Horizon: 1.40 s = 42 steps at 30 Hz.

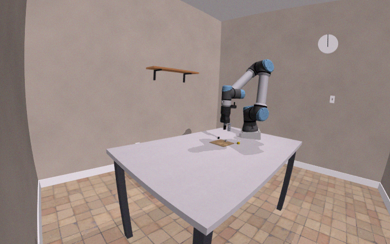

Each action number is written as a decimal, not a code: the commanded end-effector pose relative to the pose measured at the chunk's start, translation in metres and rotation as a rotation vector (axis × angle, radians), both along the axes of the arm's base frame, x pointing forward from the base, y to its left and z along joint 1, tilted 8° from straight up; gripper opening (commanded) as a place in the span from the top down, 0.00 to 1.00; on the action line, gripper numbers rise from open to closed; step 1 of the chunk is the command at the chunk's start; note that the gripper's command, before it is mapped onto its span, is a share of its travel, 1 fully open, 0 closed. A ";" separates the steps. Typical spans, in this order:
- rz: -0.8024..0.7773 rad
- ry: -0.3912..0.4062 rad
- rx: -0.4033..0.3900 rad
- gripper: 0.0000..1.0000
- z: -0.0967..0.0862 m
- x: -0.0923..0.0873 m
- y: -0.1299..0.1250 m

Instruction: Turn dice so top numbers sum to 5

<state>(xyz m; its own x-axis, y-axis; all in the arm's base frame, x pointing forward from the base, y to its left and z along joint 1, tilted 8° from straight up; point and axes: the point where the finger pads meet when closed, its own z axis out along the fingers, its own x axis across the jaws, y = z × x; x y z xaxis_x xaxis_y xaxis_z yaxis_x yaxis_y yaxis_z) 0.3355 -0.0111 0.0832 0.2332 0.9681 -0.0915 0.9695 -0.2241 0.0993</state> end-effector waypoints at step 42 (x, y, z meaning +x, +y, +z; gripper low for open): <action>-1.527 -0.172 0.117 0.00 -0.007 -0.014 -0.062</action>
